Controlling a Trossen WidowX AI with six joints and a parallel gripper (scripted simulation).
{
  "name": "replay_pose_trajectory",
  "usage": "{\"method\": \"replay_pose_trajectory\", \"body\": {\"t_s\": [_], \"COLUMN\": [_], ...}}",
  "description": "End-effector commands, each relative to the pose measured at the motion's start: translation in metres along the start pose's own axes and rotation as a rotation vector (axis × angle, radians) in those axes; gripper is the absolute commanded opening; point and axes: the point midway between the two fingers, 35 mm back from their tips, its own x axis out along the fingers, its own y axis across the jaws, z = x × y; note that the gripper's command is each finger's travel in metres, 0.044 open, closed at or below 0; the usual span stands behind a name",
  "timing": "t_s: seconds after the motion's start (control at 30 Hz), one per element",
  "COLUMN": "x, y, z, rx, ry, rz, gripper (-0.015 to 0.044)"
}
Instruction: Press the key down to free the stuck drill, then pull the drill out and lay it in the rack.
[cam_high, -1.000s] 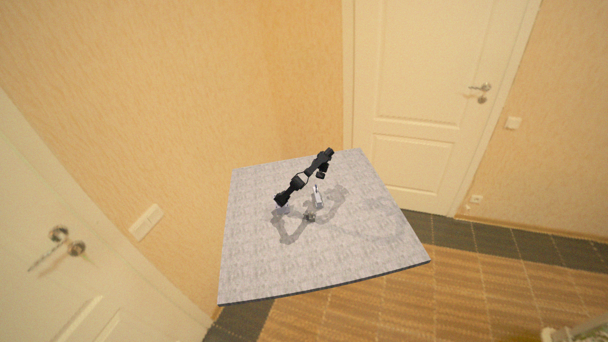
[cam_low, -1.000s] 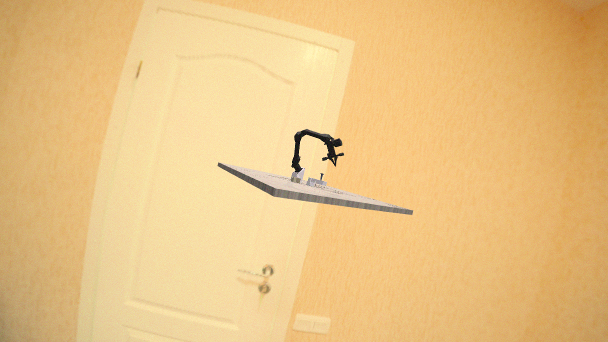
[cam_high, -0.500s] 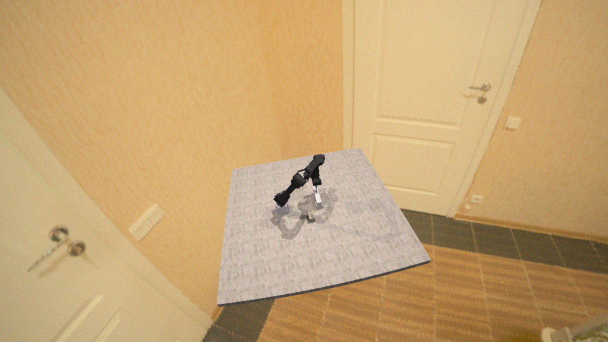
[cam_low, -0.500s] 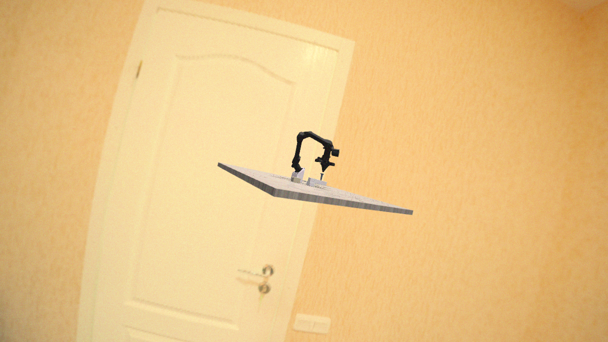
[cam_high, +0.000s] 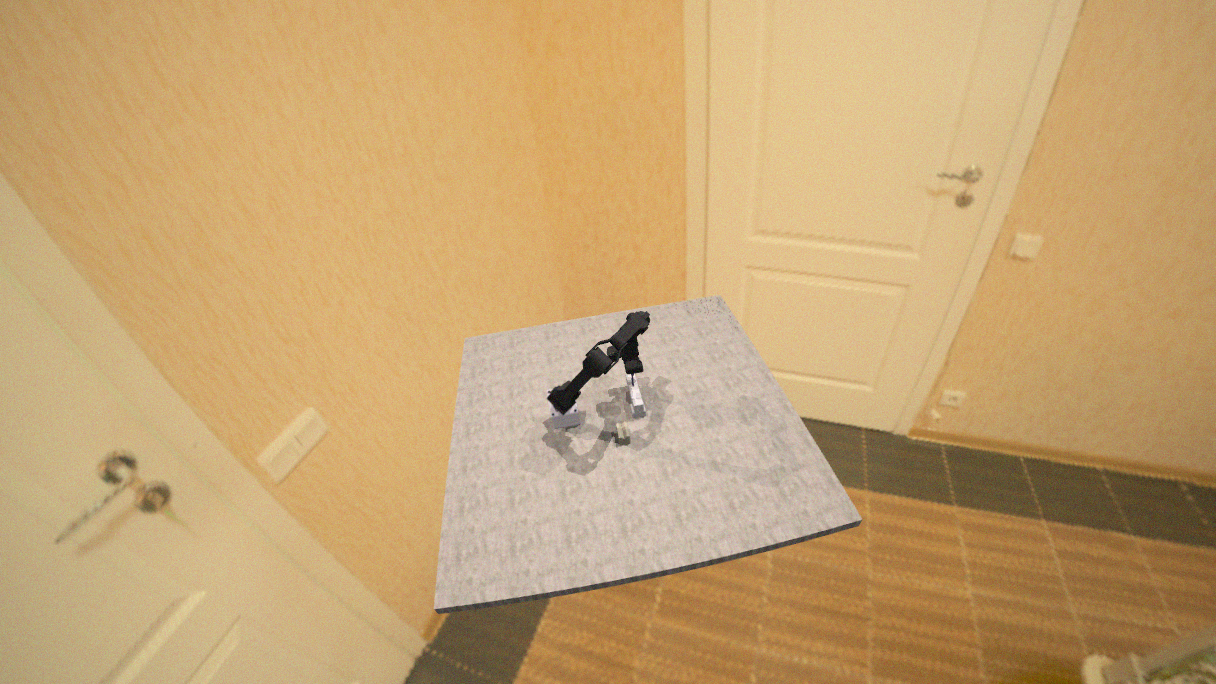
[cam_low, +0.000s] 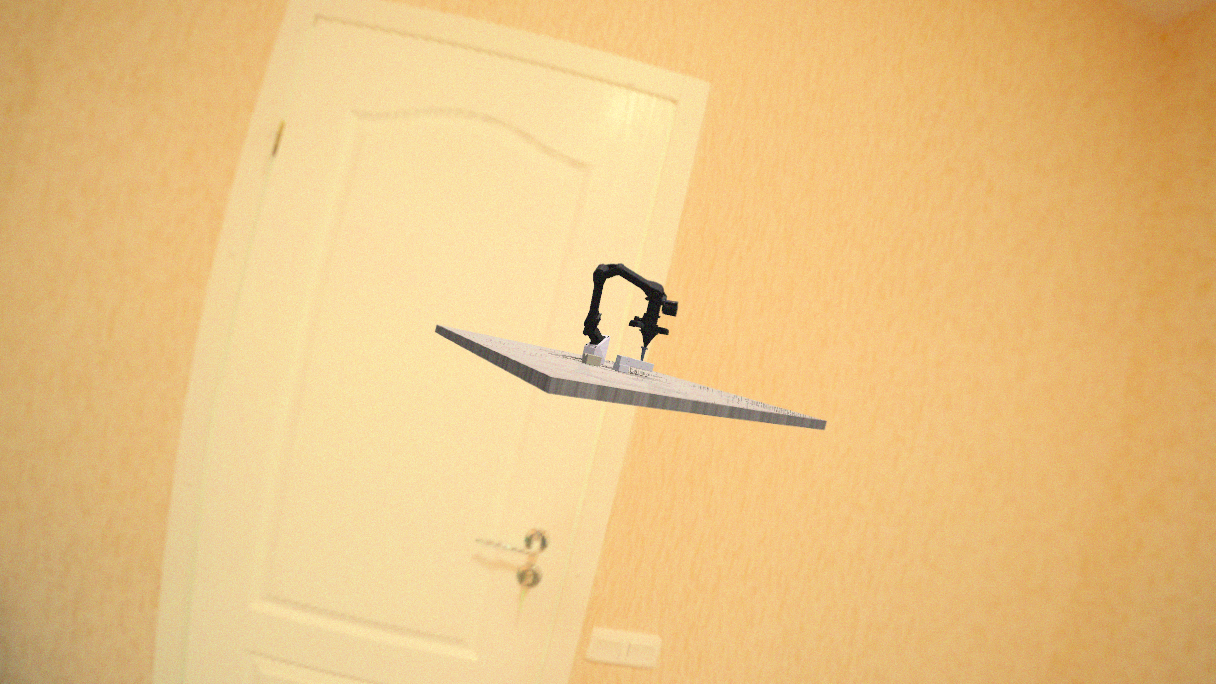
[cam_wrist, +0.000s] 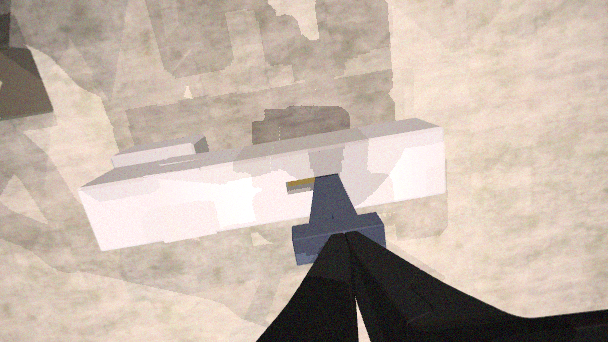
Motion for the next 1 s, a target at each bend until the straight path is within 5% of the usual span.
{"method": "replay_pose_trajectory", "body": {"t_s": [0.0,0.97], "x": [0.0042,0.0123], "y": [0.0024,0.001], "z": [0.0009,0.0006], "rx": [-0.005,-0.005], "ry": [-0.004,-0.004], "rz": [0.009,0.009], "gripper": [0.0,0.0]}}
